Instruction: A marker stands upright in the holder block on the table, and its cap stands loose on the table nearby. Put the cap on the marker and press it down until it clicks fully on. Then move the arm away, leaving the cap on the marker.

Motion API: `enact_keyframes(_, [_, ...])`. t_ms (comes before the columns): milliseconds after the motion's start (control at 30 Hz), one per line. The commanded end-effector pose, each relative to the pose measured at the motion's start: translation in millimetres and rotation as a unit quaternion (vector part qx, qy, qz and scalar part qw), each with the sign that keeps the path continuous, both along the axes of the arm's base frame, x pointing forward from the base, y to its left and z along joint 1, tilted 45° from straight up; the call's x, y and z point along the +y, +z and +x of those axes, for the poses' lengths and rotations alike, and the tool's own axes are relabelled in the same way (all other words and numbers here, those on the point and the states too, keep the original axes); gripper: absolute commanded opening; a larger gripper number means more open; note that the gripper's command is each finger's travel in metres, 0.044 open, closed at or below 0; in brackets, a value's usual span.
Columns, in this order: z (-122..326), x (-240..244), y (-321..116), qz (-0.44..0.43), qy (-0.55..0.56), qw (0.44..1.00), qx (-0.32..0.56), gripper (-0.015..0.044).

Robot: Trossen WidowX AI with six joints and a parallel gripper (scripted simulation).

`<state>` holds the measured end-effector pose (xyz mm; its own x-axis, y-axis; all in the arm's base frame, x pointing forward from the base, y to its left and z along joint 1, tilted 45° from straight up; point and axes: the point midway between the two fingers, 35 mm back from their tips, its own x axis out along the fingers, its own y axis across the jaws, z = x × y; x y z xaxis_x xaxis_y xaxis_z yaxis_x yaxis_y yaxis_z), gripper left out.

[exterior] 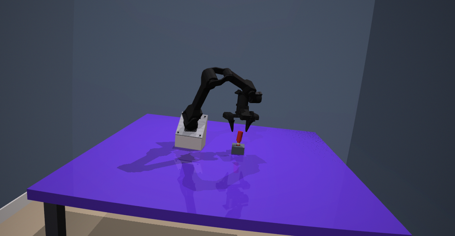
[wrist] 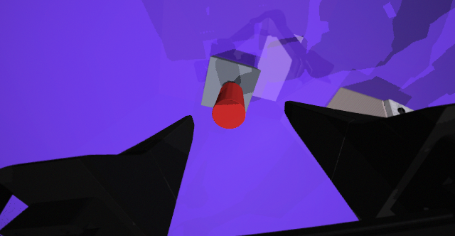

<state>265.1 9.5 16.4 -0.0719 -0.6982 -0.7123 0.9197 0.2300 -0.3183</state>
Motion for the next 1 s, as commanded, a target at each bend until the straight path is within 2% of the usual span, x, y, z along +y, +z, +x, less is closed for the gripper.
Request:
enact_keyframes(0, [5, 9, 8, 0.014, 0.115, 0.987, 0.107, 0.0282])
enact_keyframes(100, [7, 14, 12, 0.024, 0.220, 0.952, 0.210, 0.0204])
enact_keyframes(233, [9, 21, 18, 0.037, 0.351, 0.872, 0.339, 0.0099])
enact_keyframes(300, [9, 23, 20, 0.040, 0.390, 0.839, 0.378, 0.0046])
enact_keyframes(367, [9, 24, 20, 0.041, 0.395, 0.834, 0.383, 0.0000])
enact_keyframes(967, [9, 23, 19, 0.041, 0.395, 0.834, 0.383, 0.0000])
